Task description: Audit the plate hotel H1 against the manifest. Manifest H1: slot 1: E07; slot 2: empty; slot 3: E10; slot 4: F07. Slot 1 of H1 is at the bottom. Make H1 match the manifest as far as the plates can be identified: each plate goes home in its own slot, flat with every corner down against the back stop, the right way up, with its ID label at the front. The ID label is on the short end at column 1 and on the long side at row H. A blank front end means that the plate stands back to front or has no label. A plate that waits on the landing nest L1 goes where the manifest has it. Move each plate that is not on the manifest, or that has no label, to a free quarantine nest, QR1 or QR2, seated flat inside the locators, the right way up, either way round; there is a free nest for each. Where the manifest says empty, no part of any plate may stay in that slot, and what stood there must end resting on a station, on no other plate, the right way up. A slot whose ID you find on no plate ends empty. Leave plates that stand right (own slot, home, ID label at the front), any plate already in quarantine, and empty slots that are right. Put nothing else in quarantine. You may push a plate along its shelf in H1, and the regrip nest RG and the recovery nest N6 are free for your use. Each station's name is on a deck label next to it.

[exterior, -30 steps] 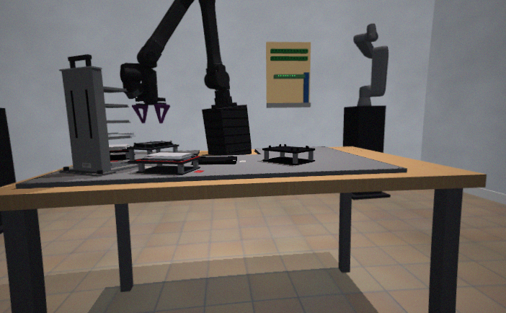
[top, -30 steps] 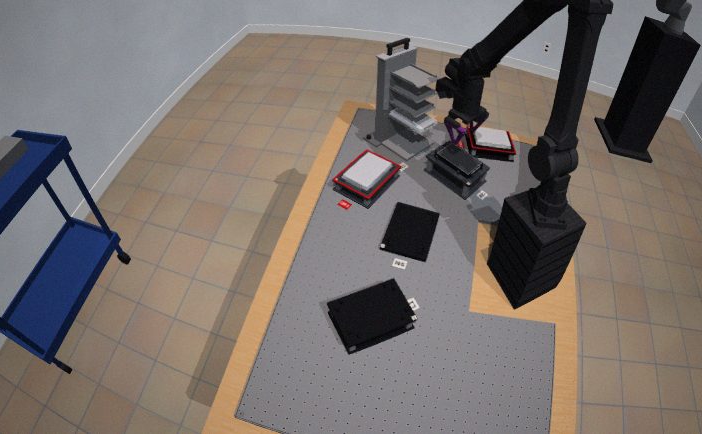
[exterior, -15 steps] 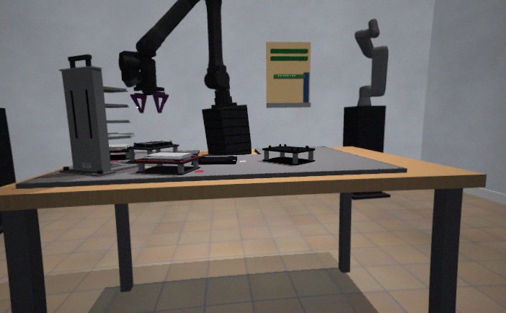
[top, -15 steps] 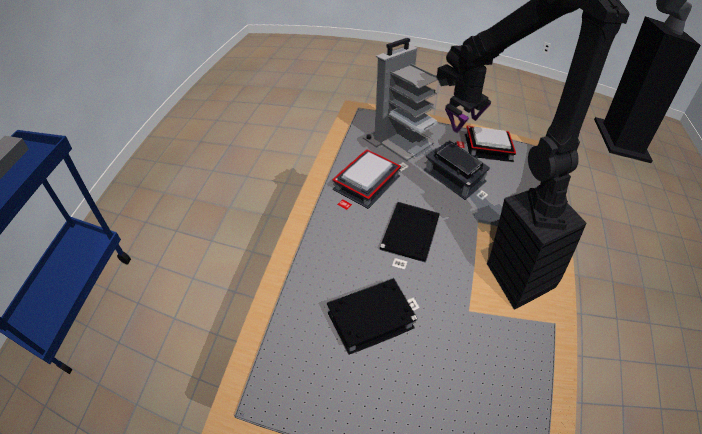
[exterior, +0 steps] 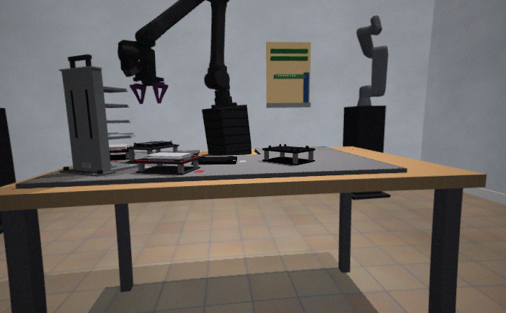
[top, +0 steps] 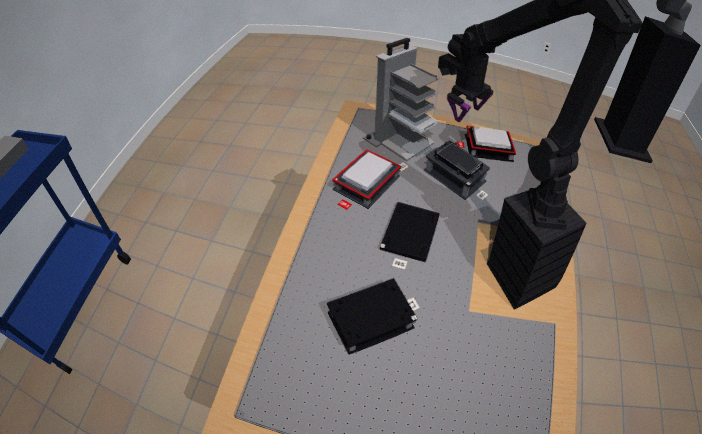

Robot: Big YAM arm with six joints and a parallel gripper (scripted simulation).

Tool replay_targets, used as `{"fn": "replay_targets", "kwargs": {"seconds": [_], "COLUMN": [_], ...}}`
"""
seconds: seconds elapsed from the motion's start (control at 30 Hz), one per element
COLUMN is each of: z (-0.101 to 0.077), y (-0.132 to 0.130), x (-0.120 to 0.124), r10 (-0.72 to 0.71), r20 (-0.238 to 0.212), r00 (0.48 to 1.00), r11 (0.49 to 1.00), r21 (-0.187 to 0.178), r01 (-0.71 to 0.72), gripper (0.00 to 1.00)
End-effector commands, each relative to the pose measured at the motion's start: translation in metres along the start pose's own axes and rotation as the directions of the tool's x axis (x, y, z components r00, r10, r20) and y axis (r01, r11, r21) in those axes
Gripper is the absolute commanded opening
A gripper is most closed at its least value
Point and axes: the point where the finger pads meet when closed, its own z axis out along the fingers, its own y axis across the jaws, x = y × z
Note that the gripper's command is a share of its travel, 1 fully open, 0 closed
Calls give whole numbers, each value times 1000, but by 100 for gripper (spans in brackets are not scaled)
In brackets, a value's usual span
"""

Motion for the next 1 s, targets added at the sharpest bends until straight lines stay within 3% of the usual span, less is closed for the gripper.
{"fn": "replay_targets", "kwargs": {"seconds": [0.0, 0.03, 0.1, 0.17, 0.3, 0.43, 0.63, 0.77, 0.93, 0.97], "z": [-22, -6, -31, -33, -9, -18, -11, -18, -15, -19], "y": [-6, -1, -6, 0, 22, 34, 48, 61, 78, 81], "x": [-22, -7, -22, -23, 1, -3, -2, -4, -3, -9], "r10": [-4, -3, -4, -1, -1, -1, -1, -1, -1, 0], "r20": [49, -5, 49, 50, -21, 6, -15, 5, -7, 44], "r00": [999, 1000, 999, 999, 1000, 1000, 1000, 1000, 1000, 999], "r11": [1000, 1000, 1000, 1000, 1000, 1000, 1000, 1000, 1000, 1000], "r21": [15, -5, 15, 14, -9, 0, -6, -3, -6, -4], "r01": [3, 3, 3, 0, 1, 1, 1, 1, 1, 0], "gripper": [100, 100, 100, 100, 100, 100, 100, 100, 100, 100]}}
